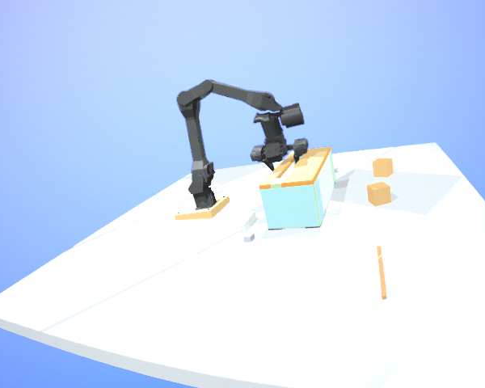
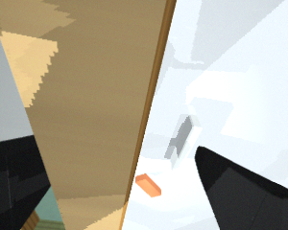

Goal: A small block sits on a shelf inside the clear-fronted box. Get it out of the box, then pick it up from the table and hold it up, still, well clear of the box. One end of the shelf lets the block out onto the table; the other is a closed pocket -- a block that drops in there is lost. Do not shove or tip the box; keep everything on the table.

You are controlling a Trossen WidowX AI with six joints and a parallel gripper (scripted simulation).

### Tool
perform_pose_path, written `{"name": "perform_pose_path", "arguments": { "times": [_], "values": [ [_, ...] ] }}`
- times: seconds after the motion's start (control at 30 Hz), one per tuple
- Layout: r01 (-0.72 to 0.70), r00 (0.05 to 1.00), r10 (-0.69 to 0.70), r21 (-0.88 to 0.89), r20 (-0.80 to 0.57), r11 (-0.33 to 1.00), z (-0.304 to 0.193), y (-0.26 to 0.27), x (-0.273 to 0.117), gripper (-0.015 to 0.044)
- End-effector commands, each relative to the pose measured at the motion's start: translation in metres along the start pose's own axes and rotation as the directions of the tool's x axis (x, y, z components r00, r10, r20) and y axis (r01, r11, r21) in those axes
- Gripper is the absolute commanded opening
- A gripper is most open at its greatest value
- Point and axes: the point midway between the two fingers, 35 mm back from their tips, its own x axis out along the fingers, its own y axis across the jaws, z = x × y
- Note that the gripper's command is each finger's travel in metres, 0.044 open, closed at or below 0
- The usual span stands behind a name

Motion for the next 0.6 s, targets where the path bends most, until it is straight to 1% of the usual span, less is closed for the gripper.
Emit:
{"name": "perform_pose_path", "arguments": {
  "times": [0.0, 0.57],
  "values": [
    [-0.004, 1.0, 0.004, 0.0, -0.005, 1.0, -0.009, 0.0, 0.002, 0.04],
    [-0.004, 1.0, 0.004, 0.0, -0.008, 1.0, -0.046, 0.0, 0.014, 0.04]
  ]
}}
